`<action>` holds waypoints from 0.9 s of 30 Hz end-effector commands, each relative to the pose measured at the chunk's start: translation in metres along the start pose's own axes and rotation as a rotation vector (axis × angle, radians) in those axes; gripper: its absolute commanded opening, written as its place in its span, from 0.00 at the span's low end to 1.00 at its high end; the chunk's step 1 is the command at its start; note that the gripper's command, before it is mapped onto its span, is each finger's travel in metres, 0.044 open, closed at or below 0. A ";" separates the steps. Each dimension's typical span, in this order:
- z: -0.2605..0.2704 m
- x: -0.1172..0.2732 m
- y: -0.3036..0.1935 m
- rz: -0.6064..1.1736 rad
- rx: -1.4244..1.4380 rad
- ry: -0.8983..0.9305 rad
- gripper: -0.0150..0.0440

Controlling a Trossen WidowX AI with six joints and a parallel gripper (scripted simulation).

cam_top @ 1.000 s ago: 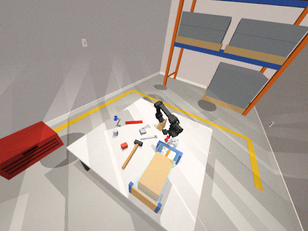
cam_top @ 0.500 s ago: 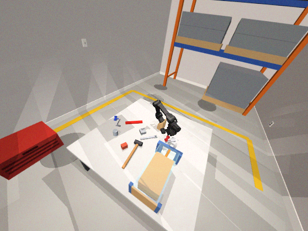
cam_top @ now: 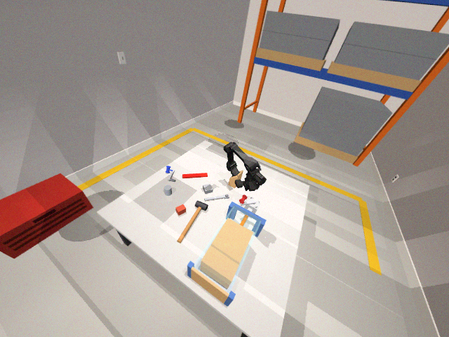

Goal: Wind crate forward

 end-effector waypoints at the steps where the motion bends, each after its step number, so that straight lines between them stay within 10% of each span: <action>1: 0.001 0.002 0.001 0.002 -0.005 0.003 0.25; 27: 0.020 -0.046 0.015 0.000 -0.002 0.003 0.25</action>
Point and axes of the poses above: the point midway between the two fingers, 35 mm back from their tips, its own x axis back along the fingers, its own z axis across the jaws, y = z × x, the point moved 9 cm from there along x, back along the fingers, and after that the axes turned 10 degrees about -x, right-handed, at the moved point
